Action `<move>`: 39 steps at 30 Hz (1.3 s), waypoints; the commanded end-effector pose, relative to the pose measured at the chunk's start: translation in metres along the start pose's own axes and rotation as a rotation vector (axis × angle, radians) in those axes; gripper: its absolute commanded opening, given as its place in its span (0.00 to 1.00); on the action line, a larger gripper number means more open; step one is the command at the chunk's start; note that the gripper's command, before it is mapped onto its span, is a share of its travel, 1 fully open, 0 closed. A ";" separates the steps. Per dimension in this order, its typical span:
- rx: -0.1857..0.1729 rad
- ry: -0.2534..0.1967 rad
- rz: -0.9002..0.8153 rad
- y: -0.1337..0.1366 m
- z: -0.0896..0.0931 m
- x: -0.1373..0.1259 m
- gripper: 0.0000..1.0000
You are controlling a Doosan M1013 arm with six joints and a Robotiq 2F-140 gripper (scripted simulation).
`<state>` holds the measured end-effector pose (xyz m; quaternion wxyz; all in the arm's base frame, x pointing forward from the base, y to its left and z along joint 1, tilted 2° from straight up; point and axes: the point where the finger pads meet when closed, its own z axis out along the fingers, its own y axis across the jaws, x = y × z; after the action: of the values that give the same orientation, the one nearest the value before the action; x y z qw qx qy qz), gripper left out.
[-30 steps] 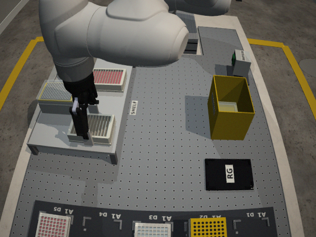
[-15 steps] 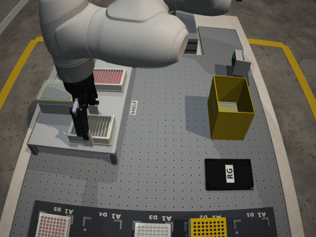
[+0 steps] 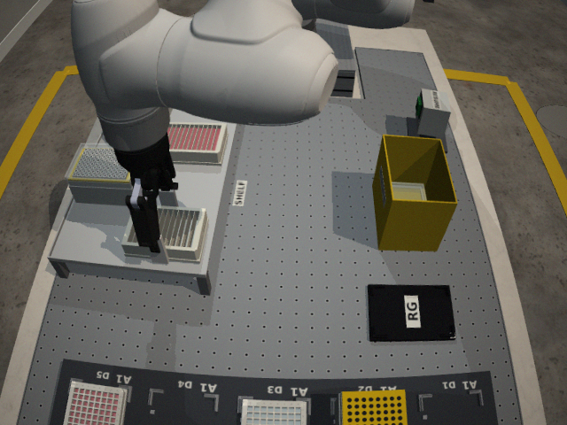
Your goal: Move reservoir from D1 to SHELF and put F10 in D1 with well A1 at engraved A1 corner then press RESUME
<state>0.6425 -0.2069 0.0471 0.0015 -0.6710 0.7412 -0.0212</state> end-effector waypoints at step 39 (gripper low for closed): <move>0.000 0.000 0.000 0.000 0.004 0.000 0.77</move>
<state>0.6426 -0.2070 0.0427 0.0015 -0.6710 0.7412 -0.0212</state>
